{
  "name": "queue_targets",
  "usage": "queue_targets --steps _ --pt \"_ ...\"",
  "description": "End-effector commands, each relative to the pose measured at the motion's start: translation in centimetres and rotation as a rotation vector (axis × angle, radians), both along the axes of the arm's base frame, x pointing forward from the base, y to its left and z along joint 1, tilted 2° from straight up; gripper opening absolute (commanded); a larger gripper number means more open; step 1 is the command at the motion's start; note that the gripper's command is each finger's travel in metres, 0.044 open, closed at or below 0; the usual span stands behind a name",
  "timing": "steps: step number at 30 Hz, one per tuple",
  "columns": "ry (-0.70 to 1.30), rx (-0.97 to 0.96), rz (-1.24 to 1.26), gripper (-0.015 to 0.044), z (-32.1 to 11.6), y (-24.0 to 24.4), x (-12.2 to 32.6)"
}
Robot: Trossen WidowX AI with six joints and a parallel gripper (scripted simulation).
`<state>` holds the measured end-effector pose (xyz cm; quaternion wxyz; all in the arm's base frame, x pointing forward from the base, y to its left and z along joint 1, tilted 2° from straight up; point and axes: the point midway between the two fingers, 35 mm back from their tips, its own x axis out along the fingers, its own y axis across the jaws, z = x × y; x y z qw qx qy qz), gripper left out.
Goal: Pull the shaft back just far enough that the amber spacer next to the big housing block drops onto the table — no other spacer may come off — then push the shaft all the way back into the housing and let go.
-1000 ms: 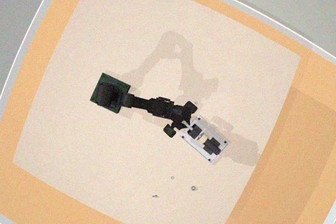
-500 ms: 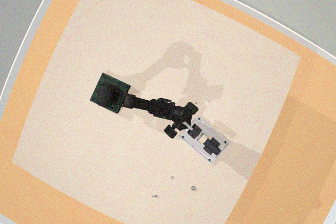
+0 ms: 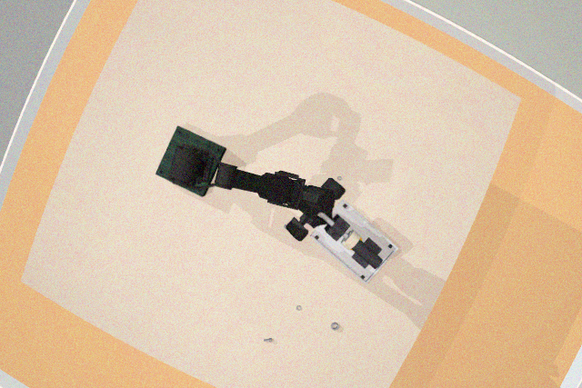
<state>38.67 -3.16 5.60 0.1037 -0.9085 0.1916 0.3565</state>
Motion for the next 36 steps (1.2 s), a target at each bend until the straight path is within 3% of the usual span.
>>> queue_targets --steps 1,24,36 --pt "-0.004 -0.003 0.0 0.0 0.19 -0.18 0.33" --pt "-0.005 -0.003 0.0 0.0 0.25 -0.41 0.8" --pt "0.004 0.0 0.0 0.0315 -0.01 -0.21 0.46"
